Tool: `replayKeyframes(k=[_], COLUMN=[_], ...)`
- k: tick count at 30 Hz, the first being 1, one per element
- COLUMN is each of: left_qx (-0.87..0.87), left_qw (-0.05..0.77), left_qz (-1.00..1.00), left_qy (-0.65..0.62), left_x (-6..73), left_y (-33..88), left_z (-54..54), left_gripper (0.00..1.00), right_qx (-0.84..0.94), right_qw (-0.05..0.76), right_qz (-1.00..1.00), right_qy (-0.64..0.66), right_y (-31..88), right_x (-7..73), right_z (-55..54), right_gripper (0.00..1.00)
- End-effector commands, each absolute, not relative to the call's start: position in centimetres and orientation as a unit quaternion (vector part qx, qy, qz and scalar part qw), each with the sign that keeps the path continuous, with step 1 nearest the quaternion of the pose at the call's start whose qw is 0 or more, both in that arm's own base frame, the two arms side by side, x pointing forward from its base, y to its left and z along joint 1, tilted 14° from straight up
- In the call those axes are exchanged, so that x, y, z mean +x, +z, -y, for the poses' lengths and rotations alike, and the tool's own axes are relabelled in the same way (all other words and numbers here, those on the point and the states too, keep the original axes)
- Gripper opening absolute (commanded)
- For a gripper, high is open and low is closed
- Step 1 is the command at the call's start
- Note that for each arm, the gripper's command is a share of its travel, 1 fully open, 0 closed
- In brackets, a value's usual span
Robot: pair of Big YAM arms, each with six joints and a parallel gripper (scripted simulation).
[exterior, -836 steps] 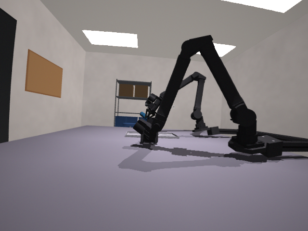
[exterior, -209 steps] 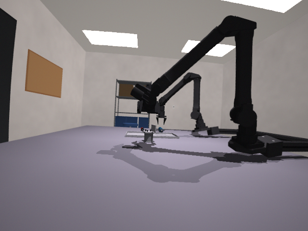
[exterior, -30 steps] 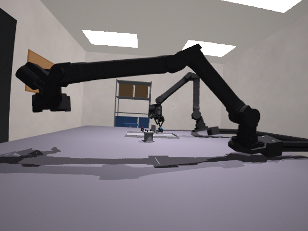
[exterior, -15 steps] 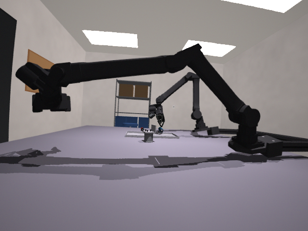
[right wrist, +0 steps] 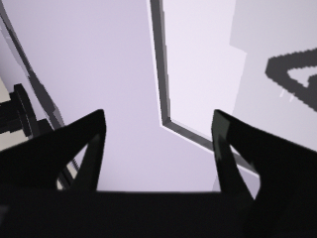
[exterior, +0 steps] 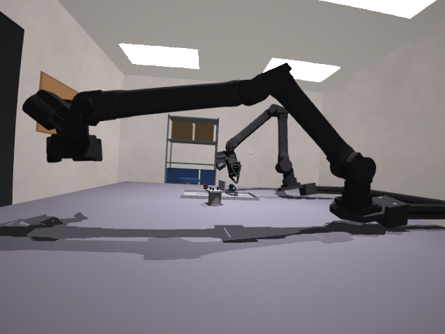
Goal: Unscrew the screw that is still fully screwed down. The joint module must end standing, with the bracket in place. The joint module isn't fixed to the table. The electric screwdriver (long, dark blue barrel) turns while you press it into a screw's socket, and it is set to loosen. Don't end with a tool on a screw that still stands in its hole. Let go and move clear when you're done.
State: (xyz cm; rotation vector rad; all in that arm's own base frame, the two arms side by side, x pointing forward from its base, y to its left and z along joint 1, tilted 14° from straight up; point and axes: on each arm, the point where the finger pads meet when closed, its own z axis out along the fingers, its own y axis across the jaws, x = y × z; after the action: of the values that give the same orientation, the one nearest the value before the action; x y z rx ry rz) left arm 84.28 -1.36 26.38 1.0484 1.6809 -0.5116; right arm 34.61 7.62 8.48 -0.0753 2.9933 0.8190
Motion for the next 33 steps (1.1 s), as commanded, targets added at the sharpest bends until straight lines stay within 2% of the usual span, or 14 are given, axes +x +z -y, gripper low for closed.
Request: replayKeyframes(k=[1,7,19,24,33], left_qx=[0.445,0.445,0.445,0.445,0.445], left_qw=[0.529,0.529,0.529,0.529,0.529], left_qz=[-0.692,-0.692,-0.692,-0.692,-0.692], left_qy=[-0.206,-0.206,-0.206,-0.206,-0.206], left_x=[85.2,85.2,85.2,85.2,85.2], left_y=[27.5,27.5,27.5,27.5,27.5], left_z=[1.5,1.5,1.5,1.5,1.5], left_gripper=[0.86,0.86,0.86,0.86,0.86], right_qx=[-0.091,-0.101,-0.260,-0.258,-0.365], right_qw=[0.001,0.009,-0.005,0.003,-0.002], right_qz=[-0.957,-0.956,-0.905,-0.907,-0.850], right_qy=[0.274,0.277,0.336,0.334,0.380], right_y=[7.7,8.1,8.0,8.4,8.6], right_x=[33.4,34.0,29.9,30.7,27.1], right_z=[-9.7,-9.8,-16.1,-15.8,-19.9], right_gripper=[0.65,0.65,0.65,0.65,0.65])
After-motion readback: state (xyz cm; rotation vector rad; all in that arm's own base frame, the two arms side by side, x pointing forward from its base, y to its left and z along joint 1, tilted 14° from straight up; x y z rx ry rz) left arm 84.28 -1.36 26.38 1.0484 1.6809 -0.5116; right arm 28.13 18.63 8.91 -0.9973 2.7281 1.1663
